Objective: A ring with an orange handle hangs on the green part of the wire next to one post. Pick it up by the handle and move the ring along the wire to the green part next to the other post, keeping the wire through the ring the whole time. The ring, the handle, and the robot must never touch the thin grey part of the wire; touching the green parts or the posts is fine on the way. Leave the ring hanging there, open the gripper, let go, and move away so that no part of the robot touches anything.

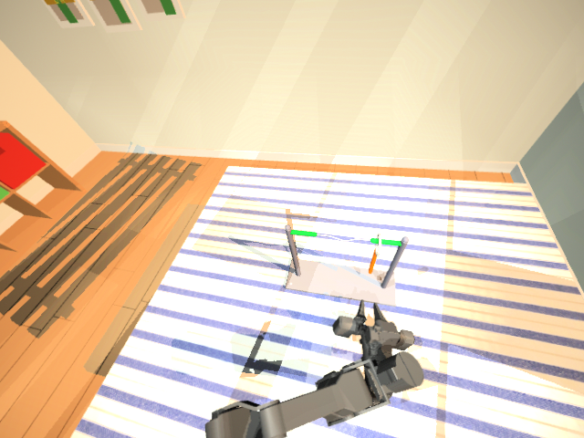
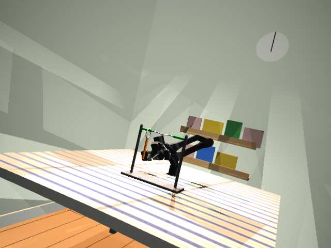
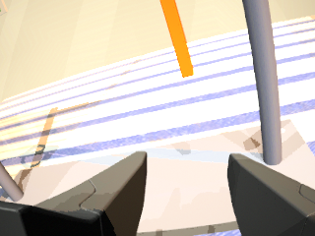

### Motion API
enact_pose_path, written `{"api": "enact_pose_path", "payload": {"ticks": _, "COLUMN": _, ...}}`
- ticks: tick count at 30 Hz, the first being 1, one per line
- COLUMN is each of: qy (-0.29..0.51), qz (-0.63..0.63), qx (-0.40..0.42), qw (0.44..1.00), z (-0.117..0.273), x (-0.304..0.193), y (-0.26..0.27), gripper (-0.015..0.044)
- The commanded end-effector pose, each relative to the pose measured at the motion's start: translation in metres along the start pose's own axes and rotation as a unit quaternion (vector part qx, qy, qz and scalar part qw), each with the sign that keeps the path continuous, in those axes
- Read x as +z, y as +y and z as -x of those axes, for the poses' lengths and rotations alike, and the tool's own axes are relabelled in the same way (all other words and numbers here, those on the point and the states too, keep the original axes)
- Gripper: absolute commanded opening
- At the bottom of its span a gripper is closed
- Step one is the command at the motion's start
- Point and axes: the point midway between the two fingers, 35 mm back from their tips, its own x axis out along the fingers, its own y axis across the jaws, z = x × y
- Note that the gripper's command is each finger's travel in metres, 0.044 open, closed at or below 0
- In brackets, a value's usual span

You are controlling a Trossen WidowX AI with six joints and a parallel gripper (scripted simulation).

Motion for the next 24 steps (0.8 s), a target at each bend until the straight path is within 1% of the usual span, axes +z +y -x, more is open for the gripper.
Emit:
{"api": "enact_pose_path", "payload": {"ticks": 1, "qy": 0.001, "qz": 0.005, "qx": -0.009, "qw": 1.000, "z": 0.003, "x": -0.011, "y": -0.003, "gripper": 0.0160}}
{"api": "enact_pose_path", "payload": {"ticks": 4, "qy": 0.003, "qz": 0.011, "qx": -0.010, "qw": 1.000, "z": 0.002, "x": -0.009, "y": -0.003, "gripper": 0.0160}}
{"api": "enact_pose_path", "payload": {"ticks": 11, "qy": 0.006, "qz": 0.070, "qx": -0.028, "qw": 0.997, "z": -0.014, "x": 0.007, "y": -0.002, "gripper": 0.0160}}
{"api": "enact_pose_path", "payload": {"ticks": 20, "qy": -0.020, "qz": 0.135, "qx": -0.047, "qw": 0.989, "z": -0.033, "x": 0.035, "y": 0.007, "gripper": 0.0160}}
{"api": "enact_pose_path", "payload": {"ticks": 24, "qy": -0.024, "qz": 0.140, "qx": -0.049, "qw": 0.989, "z": -0.034, "x": 0.038, "y": 0.009, "gripper": 0.0160}}
